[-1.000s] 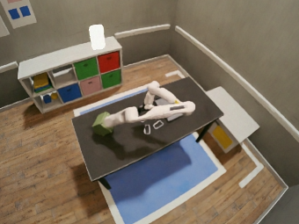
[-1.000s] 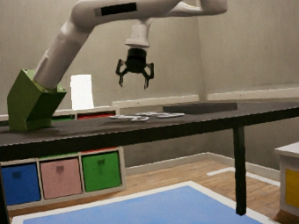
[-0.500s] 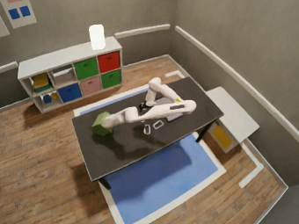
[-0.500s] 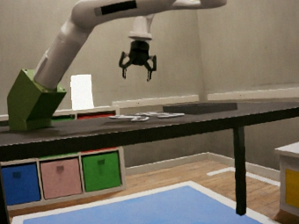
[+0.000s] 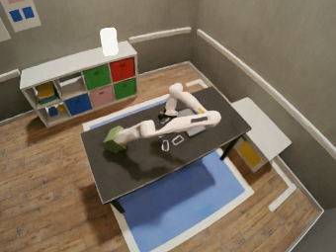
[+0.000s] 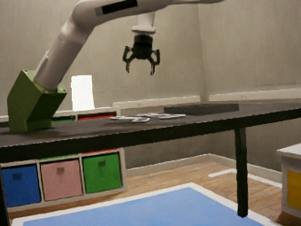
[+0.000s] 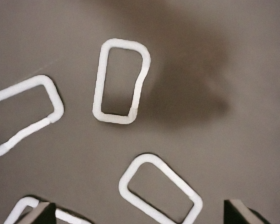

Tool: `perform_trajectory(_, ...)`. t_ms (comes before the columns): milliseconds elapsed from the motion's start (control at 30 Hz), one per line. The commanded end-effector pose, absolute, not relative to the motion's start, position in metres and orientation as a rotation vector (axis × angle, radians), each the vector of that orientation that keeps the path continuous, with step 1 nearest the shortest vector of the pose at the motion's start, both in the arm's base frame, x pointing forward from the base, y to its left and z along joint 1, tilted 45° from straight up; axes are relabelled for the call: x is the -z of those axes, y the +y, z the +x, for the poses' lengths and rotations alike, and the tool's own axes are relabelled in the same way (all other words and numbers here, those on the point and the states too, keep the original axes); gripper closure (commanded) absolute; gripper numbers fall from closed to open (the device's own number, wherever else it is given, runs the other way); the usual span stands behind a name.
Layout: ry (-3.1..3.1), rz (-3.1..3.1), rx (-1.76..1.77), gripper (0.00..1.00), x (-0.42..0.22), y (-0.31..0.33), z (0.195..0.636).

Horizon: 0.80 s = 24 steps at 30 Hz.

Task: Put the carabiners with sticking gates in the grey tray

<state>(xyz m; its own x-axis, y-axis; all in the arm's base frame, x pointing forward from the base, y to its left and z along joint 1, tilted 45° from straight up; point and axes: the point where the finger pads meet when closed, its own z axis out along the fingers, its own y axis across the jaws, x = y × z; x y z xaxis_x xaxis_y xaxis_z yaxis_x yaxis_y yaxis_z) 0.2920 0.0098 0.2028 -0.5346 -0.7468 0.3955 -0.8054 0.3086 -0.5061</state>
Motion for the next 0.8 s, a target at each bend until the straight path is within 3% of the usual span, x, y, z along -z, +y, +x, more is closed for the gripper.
perform_trajectory(0, -2.471, 1.471, -1.037, 0.00, -0.241, 0.042, 0.292)
perform_trajectory(500, -2.471, 1.471, -1.037, 0.00, -0.241, 0.042, 0.292)
perform_trajectory(533, -2.485, 1.462, -1.031, 0.00, -0.276, 0.073, 0.292)
perform_trajectory(767, -2.485, 1.462, -1.031, 0.00, -0.276, 0.073, 0.292)
